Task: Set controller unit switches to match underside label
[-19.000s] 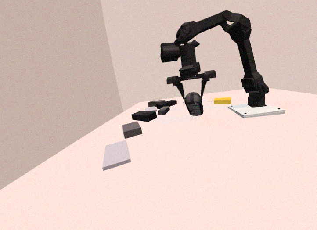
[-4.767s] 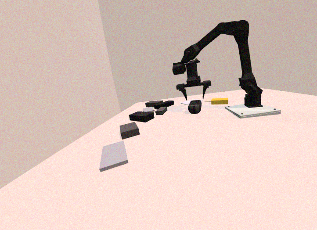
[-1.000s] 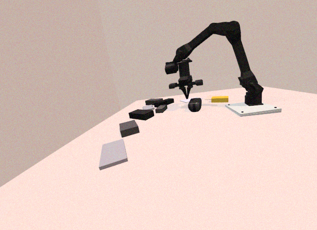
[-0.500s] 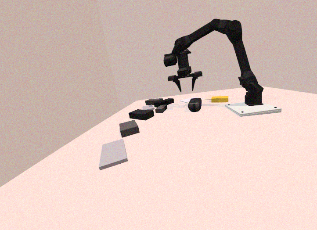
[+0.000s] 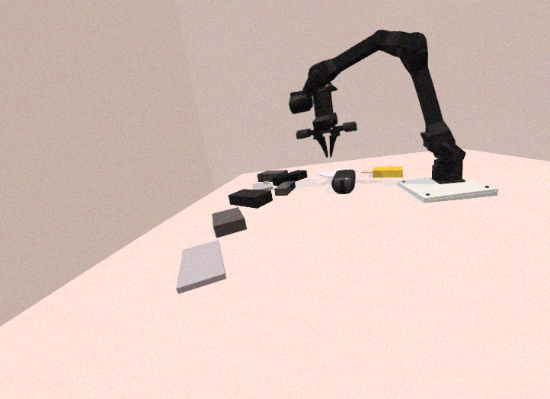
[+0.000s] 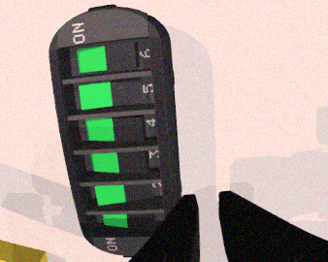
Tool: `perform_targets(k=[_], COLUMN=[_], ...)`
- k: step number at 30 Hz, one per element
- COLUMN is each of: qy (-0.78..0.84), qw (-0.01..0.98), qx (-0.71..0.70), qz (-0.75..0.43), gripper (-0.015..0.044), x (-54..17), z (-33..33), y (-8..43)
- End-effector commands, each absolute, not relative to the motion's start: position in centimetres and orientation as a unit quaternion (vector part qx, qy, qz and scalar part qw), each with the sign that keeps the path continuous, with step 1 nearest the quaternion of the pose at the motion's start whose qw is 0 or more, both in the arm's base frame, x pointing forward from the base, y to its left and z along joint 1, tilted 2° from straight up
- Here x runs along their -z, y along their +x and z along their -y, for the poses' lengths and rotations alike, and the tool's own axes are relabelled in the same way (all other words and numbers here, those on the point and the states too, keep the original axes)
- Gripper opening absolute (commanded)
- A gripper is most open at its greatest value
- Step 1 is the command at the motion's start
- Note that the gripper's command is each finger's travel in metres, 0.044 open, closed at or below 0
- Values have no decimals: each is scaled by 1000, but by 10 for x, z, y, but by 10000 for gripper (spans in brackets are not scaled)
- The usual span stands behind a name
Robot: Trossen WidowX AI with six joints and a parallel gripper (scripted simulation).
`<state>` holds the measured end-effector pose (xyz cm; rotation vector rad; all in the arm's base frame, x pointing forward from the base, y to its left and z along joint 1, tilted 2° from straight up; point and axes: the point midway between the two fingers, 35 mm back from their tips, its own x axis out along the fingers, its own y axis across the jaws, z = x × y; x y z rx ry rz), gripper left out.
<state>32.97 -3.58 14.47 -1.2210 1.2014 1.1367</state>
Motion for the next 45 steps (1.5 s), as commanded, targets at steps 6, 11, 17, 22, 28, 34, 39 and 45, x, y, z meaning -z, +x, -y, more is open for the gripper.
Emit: perform_targets(k=[6, 11, 17, 22, 28, 34, 39, 45], qy=[-510, -510, -509, -509, -509, -494, -462, -430], qw=[518, 518, 517, 517, 517, 505, 475, 446], qx=[-472, -472, -473, -473, -473, -483, -512, -543], qz=[-499, -499, -500, -500, -500, -517, -546, -566], gripper=[0, 0, 157, 289, 440, 335, 204, 46], x=[-147, -147, -145, -145, -145, -133, -112, -96], z=[36, 36, 36, 36, 36, 48, 70, 86], y=[330, 330, 330, 330, 330, 337, 345, 345])
